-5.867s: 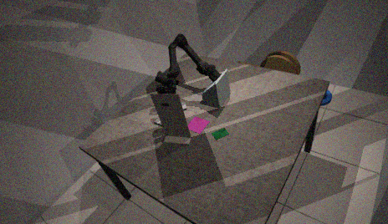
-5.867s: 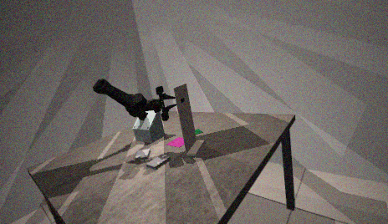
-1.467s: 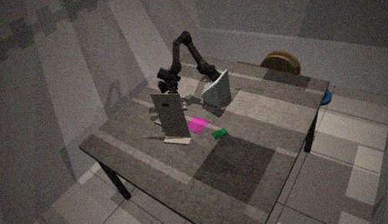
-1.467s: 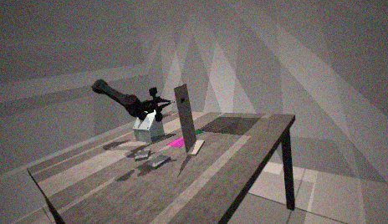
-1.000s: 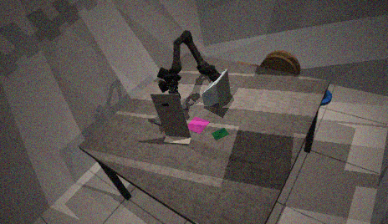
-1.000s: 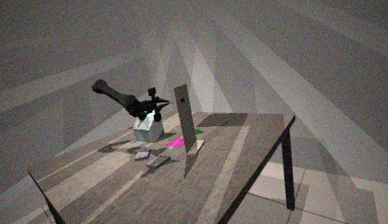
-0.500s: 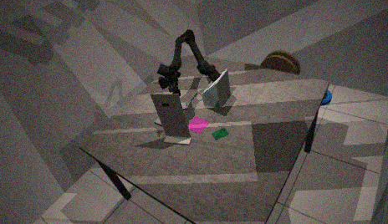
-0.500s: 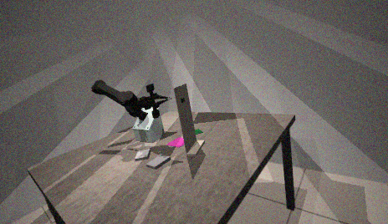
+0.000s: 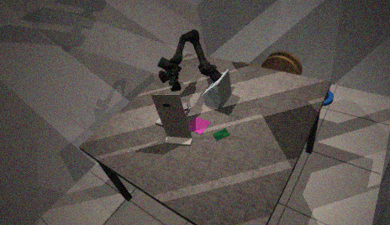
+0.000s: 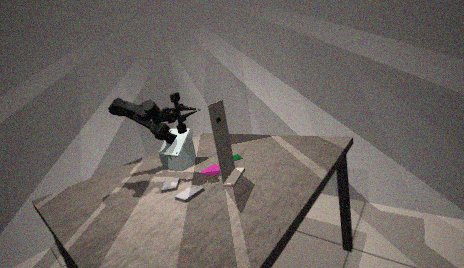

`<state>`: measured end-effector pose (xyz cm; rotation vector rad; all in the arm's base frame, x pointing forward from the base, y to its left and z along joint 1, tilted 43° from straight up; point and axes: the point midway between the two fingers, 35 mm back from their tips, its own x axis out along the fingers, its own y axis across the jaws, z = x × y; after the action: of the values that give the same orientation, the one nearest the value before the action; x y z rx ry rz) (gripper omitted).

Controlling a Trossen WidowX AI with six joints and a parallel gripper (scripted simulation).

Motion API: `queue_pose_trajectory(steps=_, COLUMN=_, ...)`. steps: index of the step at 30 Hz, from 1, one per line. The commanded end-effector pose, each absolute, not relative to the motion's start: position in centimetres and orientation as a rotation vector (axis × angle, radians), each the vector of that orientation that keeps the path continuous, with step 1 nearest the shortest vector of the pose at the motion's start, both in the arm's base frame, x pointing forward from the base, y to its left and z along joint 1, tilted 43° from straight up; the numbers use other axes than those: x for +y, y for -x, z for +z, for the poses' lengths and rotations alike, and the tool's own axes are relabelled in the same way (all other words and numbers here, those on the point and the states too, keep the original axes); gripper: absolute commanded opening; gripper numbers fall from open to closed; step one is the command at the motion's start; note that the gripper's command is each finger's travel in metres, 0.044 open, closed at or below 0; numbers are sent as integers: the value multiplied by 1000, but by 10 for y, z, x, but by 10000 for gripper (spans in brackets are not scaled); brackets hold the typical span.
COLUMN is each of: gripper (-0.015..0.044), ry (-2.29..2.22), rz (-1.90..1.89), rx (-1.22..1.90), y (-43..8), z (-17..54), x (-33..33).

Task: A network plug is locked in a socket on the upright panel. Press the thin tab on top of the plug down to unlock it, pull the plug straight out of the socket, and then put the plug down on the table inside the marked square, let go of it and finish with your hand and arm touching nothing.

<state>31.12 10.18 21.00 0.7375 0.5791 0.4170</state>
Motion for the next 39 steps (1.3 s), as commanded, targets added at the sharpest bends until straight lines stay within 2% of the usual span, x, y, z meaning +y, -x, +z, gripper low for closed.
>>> queue_pose_trajectory(steps=1, gripper=0, ry=-745, rz=385, rx=589, y=-314, z=203, x=101)
queue_pose_trajectory(steps=20, gripper=0, ry=-802, rz=61, rx=641, y=-343, z=124, x=86)
queue_pose_trajectory(steps=39, gripper=0, ry=-817, rz=-267, rx=620, y=-345, z=51, x=64)
